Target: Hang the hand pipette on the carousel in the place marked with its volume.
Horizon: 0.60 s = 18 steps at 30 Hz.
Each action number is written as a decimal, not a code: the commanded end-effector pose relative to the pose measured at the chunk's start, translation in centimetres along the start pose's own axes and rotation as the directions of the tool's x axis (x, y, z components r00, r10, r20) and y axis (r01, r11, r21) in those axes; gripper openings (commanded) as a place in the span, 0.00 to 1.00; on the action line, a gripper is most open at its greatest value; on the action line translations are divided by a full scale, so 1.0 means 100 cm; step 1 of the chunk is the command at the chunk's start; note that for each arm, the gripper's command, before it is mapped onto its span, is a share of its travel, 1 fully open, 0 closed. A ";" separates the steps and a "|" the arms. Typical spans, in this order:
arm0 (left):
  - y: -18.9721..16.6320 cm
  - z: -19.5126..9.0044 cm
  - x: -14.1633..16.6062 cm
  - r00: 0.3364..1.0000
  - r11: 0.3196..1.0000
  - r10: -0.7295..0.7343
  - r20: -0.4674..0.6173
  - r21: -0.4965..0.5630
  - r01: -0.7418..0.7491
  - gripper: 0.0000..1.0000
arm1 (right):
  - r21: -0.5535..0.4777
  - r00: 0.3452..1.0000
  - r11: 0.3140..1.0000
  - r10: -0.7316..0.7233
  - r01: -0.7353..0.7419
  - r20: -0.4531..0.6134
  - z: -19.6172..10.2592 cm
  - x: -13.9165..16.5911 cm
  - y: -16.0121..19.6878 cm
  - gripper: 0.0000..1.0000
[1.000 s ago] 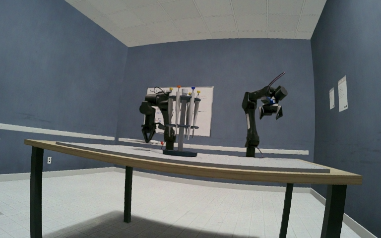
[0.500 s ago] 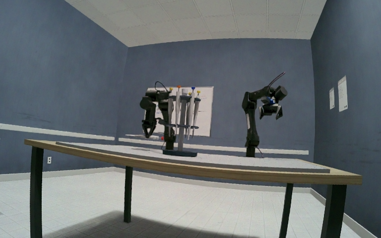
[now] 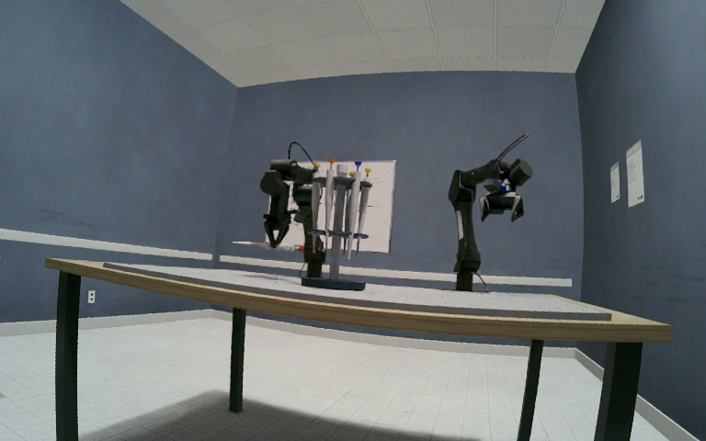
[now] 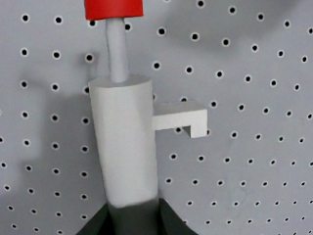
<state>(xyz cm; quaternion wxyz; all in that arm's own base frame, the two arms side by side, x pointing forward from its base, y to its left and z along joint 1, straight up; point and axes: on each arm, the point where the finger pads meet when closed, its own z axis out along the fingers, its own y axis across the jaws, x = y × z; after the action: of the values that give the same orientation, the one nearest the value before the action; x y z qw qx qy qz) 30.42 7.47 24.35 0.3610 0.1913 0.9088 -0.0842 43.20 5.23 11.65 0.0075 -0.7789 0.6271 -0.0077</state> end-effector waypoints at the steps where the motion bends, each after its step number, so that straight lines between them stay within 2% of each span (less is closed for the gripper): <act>1: 0.002 -0.005 -0.009 0.999 1.000 0.024 0.032 -0.010 -0.023 1.00 | -0.008 1.000 1.000 -0.002 0.002 0.001 -0.012 -0.001 0.005 0.12; 12: 0.002 -0.005 -0.009 0.999 1.000 0.024 0.032 -0.010 -0.023 1.00 | -0.008 1.000 1.000 -0.002 0.002 0.001 -0.012 -0.001 0.005 0.12; 18: 0.002 -0.005 -0.009 0.999 1.000 0.024 0.032 -0.010 -0.023 1.00 | 0.001 1.000 1.000 -0.005 0.005 0.002 -0.015 -0.014 0.024 0.12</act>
<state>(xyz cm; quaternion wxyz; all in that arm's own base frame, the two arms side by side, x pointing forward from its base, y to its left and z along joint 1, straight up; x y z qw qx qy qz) 30.42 7.47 24.35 0.3610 0.1913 0.9088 -0.0842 40.94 5.39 11.69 -0.0093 -0.7795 0.6263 0.0086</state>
